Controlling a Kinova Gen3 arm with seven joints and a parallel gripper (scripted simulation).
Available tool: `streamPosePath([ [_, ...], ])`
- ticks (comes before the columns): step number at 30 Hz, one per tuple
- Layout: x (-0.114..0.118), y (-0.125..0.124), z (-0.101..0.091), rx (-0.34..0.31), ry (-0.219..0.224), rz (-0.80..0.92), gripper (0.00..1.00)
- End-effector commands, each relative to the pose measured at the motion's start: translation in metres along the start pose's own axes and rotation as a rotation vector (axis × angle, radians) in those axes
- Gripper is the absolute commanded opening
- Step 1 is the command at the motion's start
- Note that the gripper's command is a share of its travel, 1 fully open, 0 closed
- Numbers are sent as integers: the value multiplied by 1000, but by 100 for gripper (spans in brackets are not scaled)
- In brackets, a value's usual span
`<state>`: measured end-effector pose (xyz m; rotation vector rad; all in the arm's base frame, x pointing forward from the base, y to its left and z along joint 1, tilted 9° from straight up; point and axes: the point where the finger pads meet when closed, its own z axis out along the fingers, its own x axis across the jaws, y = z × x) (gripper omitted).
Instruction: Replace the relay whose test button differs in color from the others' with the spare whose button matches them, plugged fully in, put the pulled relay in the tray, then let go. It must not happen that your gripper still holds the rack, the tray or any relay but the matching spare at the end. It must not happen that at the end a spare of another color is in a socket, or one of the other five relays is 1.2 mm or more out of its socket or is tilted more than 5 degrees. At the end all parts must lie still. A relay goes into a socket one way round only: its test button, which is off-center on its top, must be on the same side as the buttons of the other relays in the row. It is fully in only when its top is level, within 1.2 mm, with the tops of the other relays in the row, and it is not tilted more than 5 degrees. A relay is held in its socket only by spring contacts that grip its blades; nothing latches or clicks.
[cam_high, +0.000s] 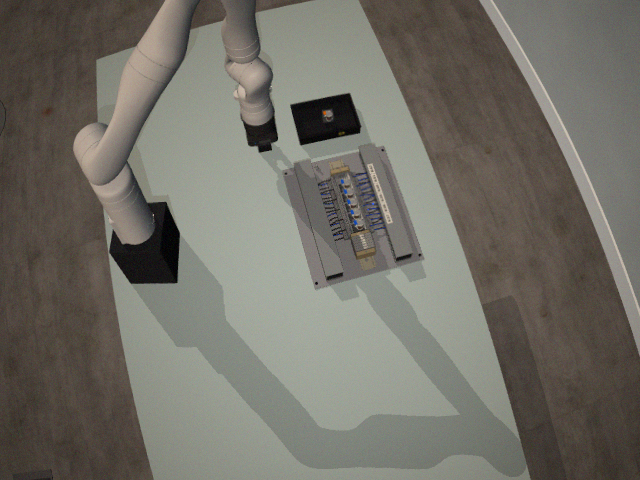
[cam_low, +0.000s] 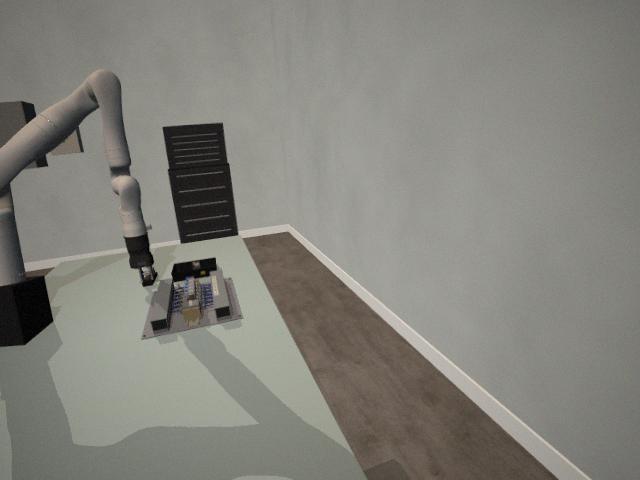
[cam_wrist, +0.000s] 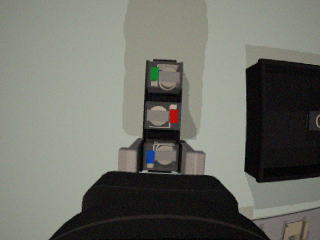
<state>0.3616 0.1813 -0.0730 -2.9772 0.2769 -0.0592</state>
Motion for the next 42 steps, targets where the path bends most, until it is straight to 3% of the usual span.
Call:
streamPosePath([
  [1, 1, 0, -1, 1, 1, 0, 0],
  [32, 1, 0, -1, 1, 1, 0, 0],
  [42, 1, 0, -14, 1, 1, 0, 0],
])
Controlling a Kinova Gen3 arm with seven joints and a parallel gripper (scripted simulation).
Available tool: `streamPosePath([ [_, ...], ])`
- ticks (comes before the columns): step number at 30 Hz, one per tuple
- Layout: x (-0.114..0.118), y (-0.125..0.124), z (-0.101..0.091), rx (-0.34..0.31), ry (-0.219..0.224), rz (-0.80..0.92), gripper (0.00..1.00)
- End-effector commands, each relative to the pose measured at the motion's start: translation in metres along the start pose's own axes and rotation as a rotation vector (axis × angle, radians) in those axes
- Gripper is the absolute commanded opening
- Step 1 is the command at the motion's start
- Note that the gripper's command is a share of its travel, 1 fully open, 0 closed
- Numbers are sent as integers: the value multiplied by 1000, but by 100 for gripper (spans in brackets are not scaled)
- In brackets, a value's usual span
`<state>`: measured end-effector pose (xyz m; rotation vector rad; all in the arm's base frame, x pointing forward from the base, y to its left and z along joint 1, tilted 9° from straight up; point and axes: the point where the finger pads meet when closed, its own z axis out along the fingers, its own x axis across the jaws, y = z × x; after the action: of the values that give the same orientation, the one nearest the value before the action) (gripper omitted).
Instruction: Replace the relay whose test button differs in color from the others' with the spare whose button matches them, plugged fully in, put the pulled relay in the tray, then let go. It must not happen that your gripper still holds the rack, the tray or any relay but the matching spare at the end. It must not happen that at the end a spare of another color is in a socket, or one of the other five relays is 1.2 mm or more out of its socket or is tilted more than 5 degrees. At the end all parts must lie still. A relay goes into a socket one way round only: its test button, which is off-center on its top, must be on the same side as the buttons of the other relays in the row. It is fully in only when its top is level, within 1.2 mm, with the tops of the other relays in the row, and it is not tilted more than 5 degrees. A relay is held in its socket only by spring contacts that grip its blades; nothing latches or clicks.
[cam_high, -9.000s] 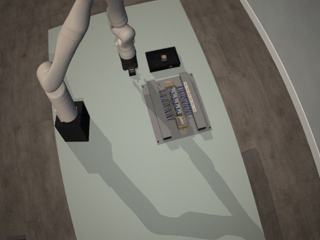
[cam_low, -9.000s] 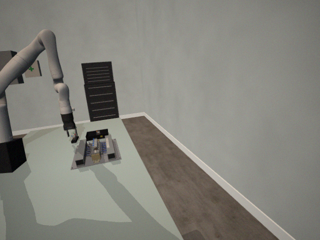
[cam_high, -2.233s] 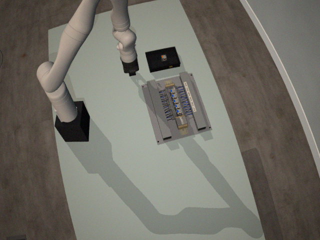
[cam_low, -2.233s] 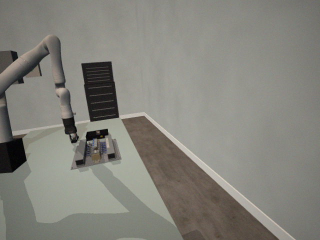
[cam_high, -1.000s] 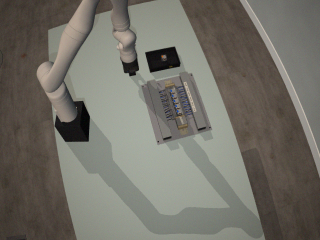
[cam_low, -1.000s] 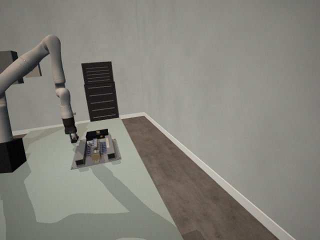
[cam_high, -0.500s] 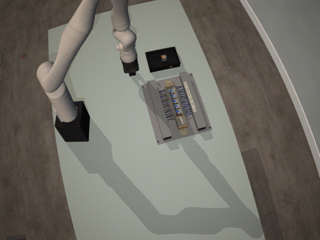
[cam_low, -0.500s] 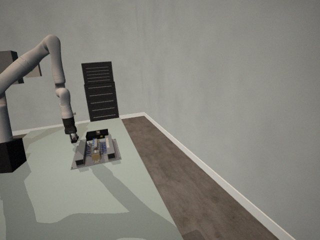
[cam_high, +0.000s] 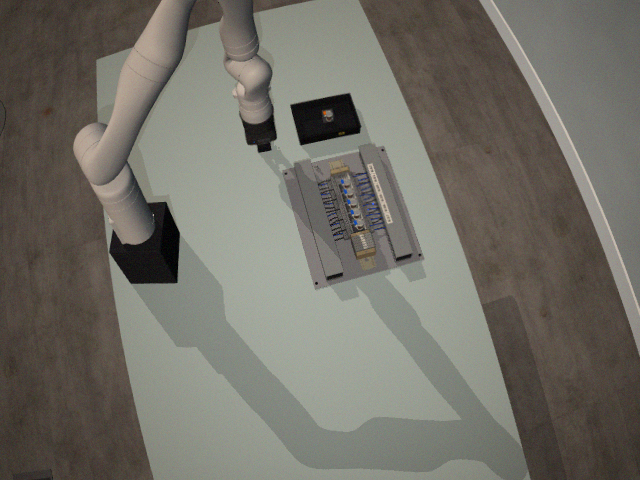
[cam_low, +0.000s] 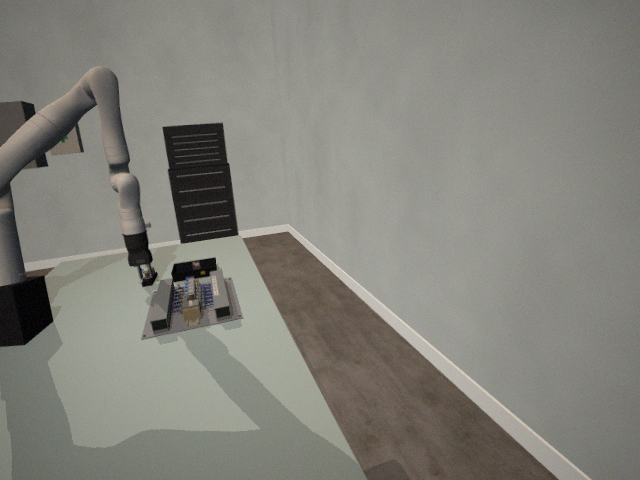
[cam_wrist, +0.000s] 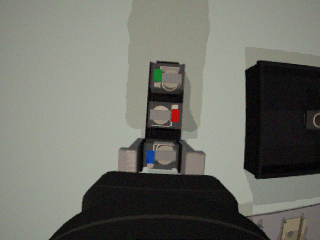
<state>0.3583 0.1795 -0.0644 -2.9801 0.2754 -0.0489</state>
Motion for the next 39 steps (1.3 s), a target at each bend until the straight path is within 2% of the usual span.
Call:
streamPosePath([
  [1, 3, -1, -6, 4, 8, 1, 0],
  [22, 1, -1, -29, 4, 8, 1, 0],
  [25, -1, 0, -28, 1, 3, 0, 0],
  [39, 1, 0, -46, 4, 8, 1, 0],
])
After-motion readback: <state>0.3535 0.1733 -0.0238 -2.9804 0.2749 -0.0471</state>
